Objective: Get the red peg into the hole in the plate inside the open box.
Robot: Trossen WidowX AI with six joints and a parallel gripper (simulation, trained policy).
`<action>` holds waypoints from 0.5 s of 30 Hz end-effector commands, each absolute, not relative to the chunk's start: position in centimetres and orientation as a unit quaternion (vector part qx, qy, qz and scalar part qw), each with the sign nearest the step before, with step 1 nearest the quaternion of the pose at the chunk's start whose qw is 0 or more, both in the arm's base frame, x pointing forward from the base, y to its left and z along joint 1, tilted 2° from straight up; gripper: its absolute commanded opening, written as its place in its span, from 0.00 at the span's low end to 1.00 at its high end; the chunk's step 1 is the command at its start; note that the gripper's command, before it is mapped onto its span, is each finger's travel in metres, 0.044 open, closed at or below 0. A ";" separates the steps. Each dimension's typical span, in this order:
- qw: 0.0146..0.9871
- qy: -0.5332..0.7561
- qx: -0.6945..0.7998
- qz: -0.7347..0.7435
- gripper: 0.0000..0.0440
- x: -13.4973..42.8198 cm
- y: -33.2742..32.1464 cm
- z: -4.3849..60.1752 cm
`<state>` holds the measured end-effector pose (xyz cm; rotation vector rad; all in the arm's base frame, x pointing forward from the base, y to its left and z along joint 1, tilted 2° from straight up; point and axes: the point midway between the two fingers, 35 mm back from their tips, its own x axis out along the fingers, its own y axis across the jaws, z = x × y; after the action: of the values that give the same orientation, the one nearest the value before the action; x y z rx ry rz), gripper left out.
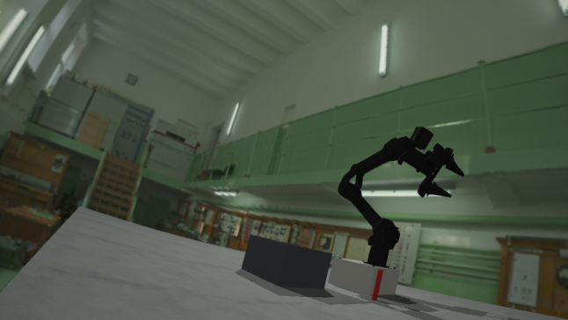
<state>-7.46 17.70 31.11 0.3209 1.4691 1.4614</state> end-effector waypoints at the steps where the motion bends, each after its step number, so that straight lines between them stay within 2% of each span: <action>1: 0.538 0.611 0.138 0.564 1.00 -5.8 19.1 29.6; 15: 0.666 0.626 0.178 0.364 1.00 2.8 21.8 23.8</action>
<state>1.45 21.74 24.84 0.3944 1.4137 0.9077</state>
